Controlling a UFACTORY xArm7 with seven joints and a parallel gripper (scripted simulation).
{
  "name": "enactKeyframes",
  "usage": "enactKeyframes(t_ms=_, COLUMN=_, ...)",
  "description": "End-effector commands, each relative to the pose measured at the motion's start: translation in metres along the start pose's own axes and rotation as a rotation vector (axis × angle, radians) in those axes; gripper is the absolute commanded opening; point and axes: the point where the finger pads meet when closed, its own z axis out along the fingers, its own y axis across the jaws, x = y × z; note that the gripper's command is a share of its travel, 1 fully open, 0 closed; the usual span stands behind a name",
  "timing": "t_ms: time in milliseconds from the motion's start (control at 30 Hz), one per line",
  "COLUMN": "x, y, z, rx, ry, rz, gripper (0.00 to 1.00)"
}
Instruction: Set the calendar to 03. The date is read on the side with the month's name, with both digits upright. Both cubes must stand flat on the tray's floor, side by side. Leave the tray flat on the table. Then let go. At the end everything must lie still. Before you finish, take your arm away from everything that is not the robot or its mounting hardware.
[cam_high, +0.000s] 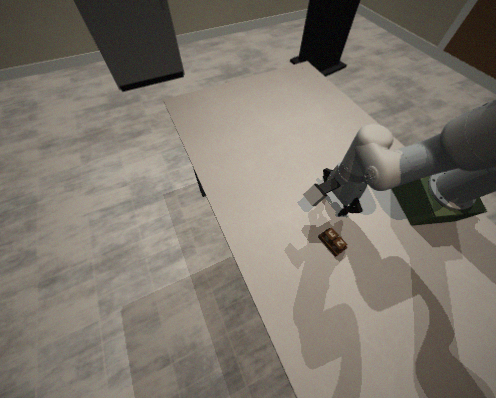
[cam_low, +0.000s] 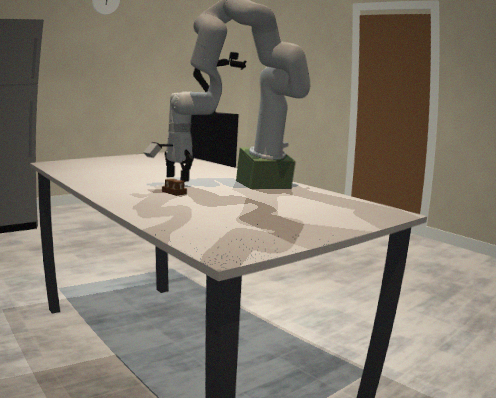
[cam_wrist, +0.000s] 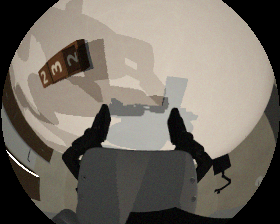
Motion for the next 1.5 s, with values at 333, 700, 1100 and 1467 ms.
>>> enactKeyframes(t_ms=333, x=0.001, y=0.001, z=-0.001, rx=-0.001, ry=0.002, rz=0.001, gripper=1.00)
enactKeyframes(t_ms=700, x=0.001, y=0.001, z=-0.001, rx=-0.001, ry=0.002, rz=0.001, gripper=1.00)
enactKeyframes(t_ms=1100, x=0.001, y=0.001, z=-0.001, rx=-0.001, ry=0.002, rz=0.001, gripper=1.00)
enactKeyframes(t_ms=1467, x=0.001, y=0.001, z=-0.030, rx=-0.001, ry=0.002, rz=0.001, gripper=1.00)
